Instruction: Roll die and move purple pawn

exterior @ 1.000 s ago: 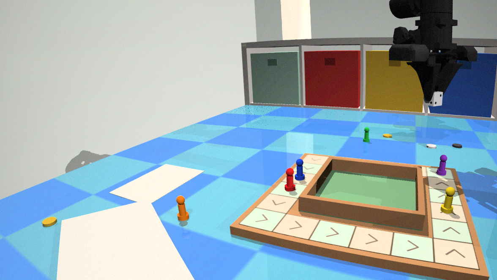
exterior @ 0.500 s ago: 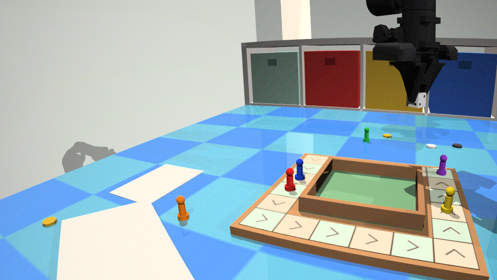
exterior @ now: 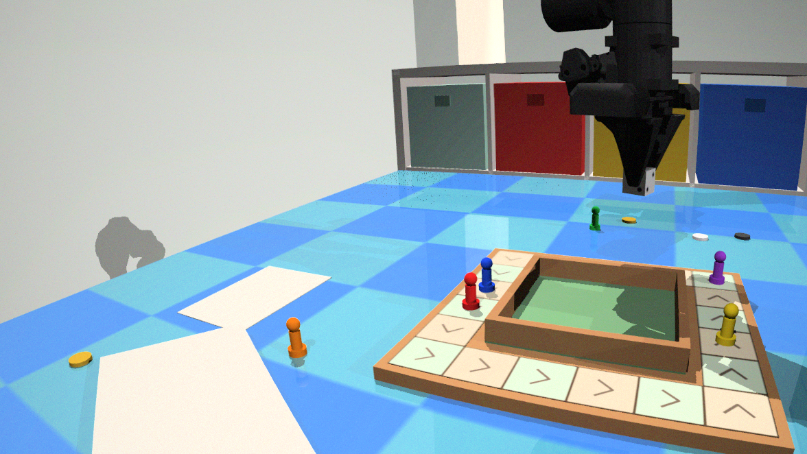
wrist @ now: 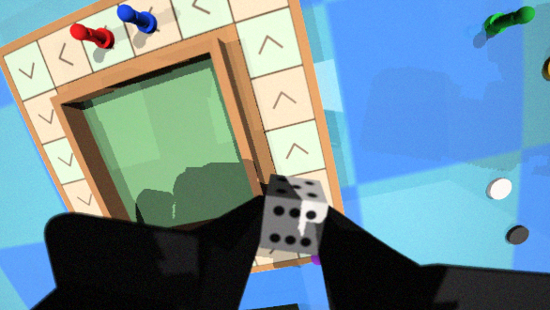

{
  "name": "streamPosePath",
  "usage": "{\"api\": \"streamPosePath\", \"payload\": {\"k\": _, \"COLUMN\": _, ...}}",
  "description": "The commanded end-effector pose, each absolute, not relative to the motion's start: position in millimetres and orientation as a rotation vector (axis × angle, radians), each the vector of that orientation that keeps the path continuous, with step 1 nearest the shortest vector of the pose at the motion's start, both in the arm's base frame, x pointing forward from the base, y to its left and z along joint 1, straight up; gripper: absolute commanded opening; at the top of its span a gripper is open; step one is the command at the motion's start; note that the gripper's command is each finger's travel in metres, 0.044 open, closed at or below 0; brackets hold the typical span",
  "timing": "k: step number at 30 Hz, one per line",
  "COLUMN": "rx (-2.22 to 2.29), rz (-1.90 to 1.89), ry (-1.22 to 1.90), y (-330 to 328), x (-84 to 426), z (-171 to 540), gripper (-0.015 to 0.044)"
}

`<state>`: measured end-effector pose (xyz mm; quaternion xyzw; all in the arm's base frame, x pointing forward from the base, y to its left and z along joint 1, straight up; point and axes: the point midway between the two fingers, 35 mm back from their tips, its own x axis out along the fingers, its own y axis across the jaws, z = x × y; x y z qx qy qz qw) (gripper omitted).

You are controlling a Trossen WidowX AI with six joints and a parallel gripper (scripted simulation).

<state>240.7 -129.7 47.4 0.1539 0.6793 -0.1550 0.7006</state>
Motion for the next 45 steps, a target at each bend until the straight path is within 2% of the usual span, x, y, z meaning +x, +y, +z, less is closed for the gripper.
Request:
{"api": "streamPosePath", "payload": {"k": 1, "rx": 0.305, "rz": -0.311, "ry": 1.518, "y": -116, "x": 248, "z": 44, "gripper": 0.0000}}
{"api": "streamPosePath", "payload": {"k": 25, "rx": 0.064, "rz": -0.063, "ry": 1.532, "y": -23, "x": 274, "z": 27, "gripper": 0.0000}}
{"api": "streamPosePath", "payload": {"k": 45, "rx": 0.039, "rz": -0.075, "ry": 0.880, "y": -25, "x": 287, "z": 5, "gripper": 0.0000}}
